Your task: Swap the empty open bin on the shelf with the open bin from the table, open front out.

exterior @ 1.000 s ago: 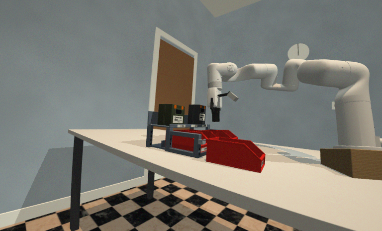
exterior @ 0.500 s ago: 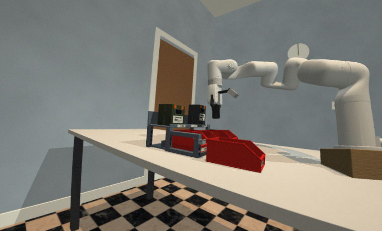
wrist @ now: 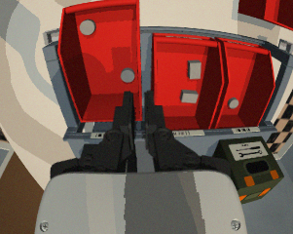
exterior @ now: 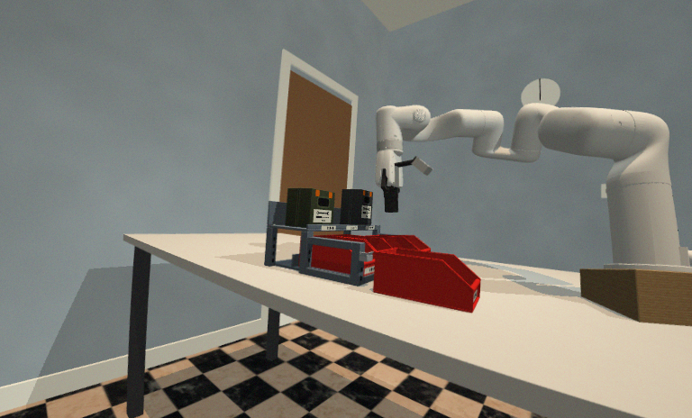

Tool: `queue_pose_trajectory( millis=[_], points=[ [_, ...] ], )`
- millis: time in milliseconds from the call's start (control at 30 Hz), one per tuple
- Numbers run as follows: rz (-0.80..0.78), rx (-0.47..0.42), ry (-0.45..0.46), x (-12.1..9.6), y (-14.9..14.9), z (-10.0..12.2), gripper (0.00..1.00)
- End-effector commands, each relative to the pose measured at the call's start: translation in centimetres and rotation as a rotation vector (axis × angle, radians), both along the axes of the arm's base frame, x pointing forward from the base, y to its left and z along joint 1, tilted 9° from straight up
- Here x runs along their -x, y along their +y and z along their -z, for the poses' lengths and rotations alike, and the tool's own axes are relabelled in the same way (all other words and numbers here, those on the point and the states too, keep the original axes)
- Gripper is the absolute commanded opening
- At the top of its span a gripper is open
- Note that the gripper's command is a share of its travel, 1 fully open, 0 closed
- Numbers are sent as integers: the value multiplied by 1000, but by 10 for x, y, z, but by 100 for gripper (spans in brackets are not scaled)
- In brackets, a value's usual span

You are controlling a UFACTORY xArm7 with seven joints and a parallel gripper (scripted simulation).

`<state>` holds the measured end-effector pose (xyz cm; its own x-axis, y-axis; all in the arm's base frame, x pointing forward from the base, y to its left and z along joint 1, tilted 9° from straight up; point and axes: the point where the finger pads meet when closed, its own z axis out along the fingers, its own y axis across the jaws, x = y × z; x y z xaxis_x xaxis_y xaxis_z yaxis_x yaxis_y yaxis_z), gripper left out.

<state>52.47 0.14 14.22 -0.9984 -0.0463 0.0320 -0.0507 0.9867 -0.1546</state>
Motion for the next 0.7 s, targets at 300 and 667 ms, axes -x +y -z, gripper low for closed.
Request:
queue_pose_trajectory(
  millis=[300,667],
  points=[
    [-1,-1,-4,-1,1,-3,0],
    [-1,-1,-4,-1,1,-3,0]
  ],
)
